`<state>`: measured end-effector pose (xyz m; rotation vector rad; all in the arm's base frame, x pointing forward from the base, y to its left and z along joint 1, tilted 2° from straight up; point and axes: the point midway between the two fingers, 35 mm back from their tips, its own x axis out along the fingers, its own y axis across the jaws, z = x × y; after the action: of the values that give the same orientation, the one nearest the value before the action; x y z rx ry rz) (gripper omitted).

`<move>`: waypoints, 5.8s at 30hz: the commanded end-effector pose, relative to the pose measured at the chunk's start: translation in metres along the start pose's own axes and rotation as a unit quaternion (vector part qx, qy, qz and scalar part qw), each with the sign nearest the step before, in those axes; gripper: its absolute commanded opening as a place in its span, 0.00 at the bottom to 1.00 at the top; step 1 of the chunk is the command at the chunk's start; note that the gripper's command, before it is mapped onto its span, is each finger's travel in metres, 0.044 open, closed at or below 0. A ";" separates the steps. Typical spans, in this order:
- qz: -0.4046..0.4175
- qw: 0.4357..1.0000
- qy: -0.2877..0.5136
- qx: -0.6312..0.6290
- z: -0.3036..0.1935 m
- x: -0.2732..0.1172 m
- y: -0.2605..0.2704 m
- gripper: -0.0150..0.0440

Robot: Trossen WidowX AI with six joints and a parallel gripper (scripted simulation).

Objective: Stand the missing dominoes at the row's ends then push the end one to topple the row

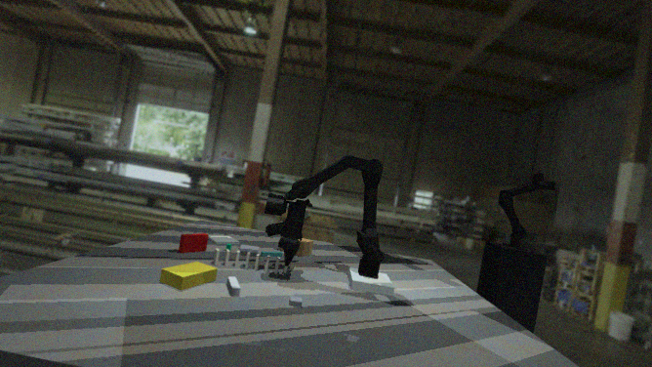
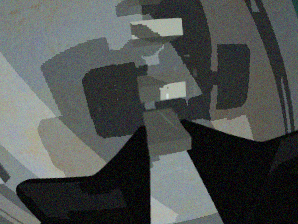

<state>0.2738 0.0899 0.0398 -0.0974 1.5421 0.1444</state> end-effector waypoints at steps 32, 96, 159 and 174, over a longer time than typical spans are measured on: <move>0.000 1.000 0.002 0.000 -0.001 -0.129 -0.001 1.00; -0.003 0.705 0.004 0.709 -0.041 -0.065 -0.002 0.25; -0.002 0.705 0.003 0.709 0.000 0.014 0.000 0.25; -0.001 0.705 0.003 0.709 0.019 -0.046 0.000 0.25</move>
<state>0.2873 0.0961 0.0753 1.1203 1.2893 -1.0265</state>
